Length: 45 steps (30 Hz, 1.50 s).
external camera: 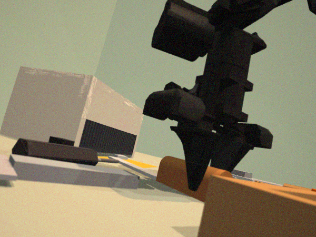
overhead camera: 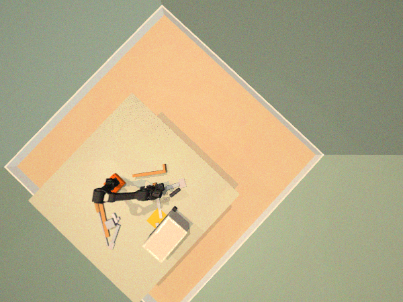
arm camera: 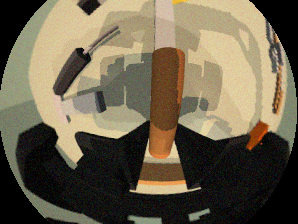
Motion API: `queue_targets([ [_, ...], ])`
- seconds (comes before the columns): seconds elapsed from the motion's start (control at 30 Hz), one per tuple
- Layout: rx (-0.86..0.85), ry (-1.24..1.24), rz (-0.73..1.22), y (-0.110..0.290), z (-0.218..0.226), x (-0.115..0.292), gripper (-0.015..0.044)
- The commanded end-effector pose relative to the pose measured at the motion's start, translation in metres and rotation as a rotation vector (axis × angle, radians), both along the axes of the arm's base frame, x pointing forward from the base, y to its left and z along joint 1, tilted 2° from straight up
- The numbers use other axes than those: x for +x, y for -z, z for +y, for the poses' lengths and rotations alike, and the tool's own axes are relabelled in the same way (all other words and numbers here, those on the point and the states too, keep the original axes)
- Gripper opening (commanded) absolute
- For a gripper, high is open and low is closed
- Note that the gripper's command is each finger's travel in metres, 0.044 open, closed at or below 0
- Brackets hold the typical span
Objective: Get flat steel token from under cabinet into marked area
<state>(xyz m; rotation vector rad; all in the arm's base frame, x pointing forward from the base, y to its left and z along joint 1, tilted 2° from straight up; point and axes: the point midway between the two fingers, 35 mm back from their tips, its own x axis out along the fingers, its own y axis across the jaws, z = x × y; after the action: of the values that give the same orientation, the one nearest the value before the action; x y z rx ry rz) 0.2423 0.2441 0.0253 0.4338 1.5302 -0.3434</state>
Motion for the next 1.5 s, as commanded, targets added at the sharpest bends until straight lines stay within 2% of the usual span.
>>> queue_targets([
  [0.0,0.0,0.002,0.001,-0.001,0.003,-0.006,0.0],
  [1.07,0.002,0.01,0.005,-0.004,0.035,-0.029,0.0],
  [1.47,0.001,0.01,0.004,-0.004,0.03,-0.02,0.0],
])
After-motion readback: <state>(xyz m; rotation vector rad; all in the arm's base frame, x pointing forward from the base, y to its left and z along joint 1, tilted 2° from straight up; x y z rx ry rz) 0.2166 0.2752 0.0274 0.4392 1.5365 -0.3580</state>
